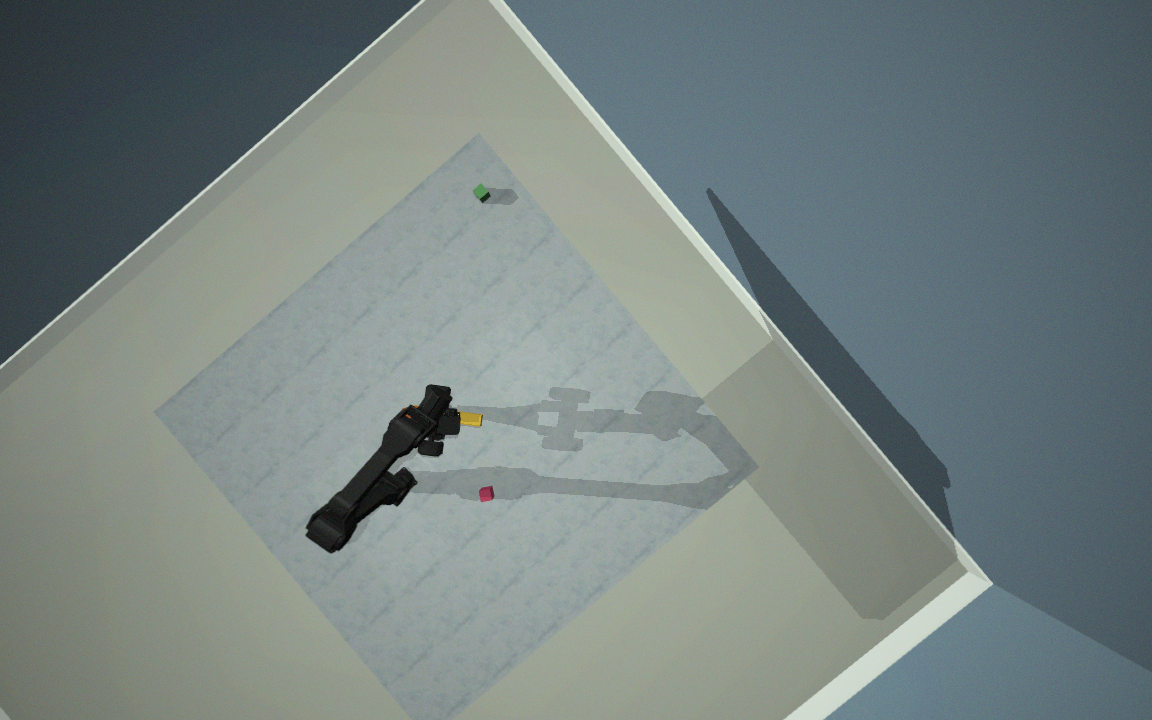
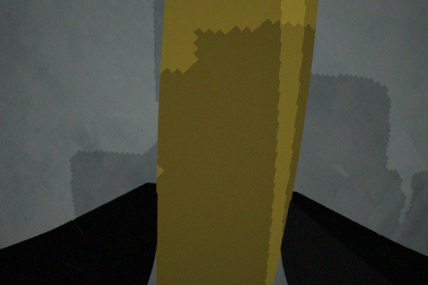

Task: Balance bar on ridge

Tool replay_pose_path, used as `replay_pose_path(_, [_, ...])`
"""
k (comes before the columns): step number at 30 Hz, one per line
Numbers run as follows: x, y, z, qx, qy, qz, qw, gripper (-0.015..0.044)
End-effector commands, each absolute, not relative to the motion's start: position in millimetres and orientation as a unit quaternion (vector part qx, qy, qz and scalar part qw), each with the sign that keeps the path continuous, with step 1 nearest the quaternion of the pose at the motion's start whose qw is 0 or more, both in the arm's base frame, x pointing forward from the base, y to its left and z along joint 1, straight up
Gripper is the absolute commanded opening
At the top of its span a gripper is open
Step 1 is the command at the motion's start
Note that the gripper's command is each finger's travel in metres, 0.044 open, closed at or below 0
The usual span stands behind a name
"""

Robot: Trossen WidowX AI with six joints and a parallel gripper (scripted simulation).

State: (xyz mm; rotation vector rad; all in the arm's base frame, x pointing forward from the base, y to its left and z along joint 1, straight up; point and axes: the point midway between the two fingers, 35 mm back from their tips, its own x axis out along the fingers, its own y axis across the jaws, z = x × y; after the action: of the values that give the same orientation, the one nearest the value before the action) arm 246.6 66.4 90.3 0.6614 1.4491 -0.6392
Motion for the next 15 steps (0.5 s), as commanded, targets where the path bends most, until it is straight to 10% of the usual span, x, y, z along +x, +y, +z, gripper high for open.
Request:
replay_pose_path(1, [246.3,66.6,90.0,0.291,0.640,-0.280,0.653,0.0000])
replay_pose_path(15, [246.6,66.3,90.4,0.292,0.639,-0.282,0.654,0.0000])
